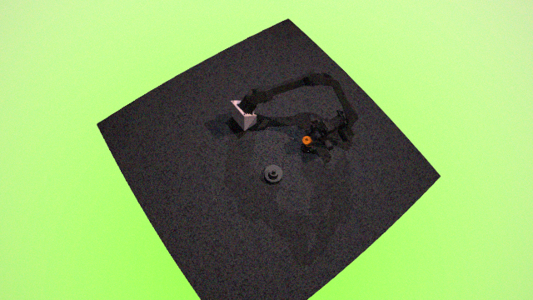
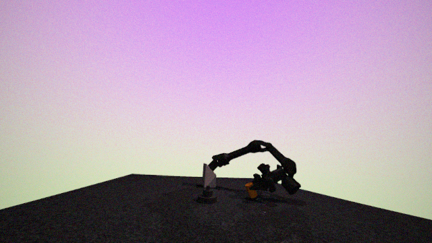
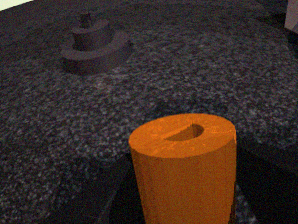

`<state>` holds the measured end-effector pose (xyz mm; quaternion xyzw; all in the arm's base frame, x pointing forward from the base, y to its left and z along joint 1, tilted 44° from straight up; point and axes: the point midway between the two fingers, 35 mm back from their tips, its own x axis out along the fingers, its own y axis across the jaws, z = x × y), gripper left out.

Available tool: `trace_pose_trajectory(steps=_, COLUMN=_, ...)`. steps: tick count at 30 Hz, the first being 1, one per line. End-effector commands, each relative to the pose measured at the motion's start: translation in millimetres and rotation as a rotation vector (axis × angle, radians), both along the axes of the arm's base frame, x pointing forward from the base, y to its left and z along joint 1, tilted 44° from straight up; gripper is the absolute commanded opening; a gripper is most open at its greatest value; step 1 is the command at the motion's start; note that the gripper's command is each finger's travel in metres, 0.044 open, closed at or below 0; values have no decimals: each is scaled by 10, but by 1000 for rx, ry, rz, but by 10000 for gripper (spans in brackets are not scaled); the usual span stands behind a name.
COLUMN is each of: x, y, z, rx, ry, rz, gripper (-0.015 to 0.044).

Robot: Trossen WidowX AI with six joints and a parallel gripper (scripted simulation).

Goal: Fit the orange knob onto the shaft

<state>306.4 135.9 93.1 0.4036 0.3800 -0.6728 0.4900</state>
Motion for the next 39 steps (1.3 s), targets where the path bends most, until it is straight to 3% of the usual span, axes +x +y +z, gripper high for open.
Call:
trace_pose_trajectory(steps=1, x=12, y=9, z=11, rx=-6, ry=1, rz=-4, gripper=179)
trace_pose_trajectory(steps=13, x=24, y=55, z=68, rx=6, ry=-17, rz=2, gripper=179)
trace_pose_trajectory(steps=16, x=14, y=37, z=40, rx=2, ry=-7, rz=3, gripper=258)
trace_pose_trajectory(steps=17, x=14, y=37, z=40, rx=2, ry=-7, rz=3, gripper=260)
trace_pose_trajectory(steps=39, x=14, y=37, z=40, rx=2, ry=-7, rz=3, gripper=260)
